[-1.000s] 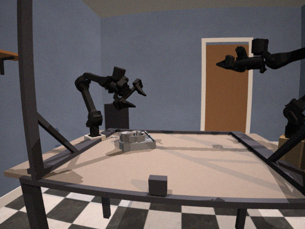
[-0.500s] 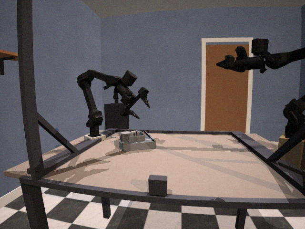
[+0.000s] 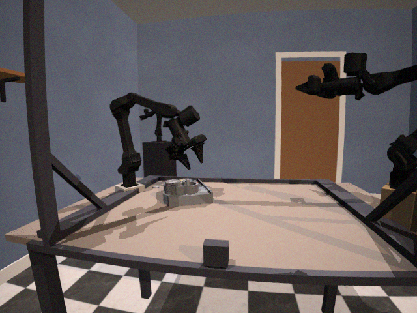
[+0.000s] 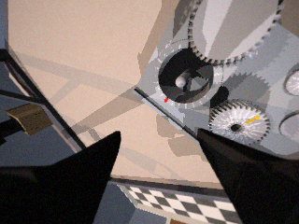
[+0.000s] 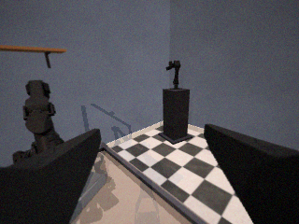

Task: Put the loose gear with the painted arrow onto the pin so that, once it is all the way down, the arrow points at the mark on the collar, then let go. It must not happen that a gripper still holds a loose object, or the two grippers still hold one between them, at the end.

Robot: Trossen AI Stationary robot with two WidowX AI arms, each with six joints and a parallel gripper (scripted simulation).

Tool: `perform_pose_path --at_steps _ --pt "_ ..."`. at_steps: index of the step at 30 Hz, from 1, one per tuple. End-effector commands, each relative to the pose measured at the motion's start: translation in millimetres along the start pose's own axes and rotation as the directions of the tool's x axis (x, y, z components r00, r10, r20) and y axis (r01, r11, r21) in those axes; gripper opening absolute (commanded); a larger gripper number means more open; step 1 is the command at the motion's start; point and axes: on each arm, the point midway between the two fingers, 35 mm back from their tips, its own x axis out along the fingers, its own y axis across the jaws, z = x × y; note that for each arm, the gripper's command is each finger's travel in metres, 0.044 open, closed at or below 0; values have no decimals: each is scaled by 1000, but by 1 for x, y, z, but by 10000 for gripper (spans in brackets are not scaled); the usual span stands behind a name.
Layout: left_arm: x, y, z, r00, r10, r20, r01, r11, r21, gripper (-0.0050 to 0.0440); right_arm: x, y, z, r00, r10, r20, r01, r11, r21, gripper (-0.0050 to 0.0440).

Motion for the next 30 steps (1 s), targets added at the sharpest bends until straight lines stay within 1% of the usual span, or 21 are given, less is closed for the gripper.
perform_pose_path --at_steps 1,4,6,9,14,18,21,23,26,30 --pt "0 -7 -10 998 -68 12 66 990 125 375 -1 0 8 1000 0 20 0 1000 0 400" --pt "3 -20 -14 989 -143 33 131 965 229 375 -1 0 8 1000 0 20 0 1000 0 400" --pt "3 -20 -14 989 -143 33 131 965 229 375 -1 0 8 1000 0 20 0 1000 0 400" --pt "5 -32 -18 975 -215 58 185 925 331 375 -1 0 8 1000 0 20 0 1000 0 400" --pt "7 -54 -24 937 -332 109 239 837 491 375 -1 0 8 1000 0 20 0 1000 0 400" --pt "6 -68 -27 901 -405 153 241 763 600 375 -1 0 8 1000 0 20 0 1000 0 400" --pt "5 -72 -27 892 -421 164 238 745 623 375 -1 0 8 1000 0 20 0 1000 0 400" --pt "5 -72 -27 892 -421 164 238 745 623 375 -1 0 8 1000 0 20 0 1000 0 400" --pt "6 -68 -26 901 -406 152 240 761 603 375 -1 0 8 1000 0 20 0 1000 0 400" --pt "6 -68 -27 901 -407 151 243 762 601 375 -1 0 8 1000 0 20 0 1000 0 400"
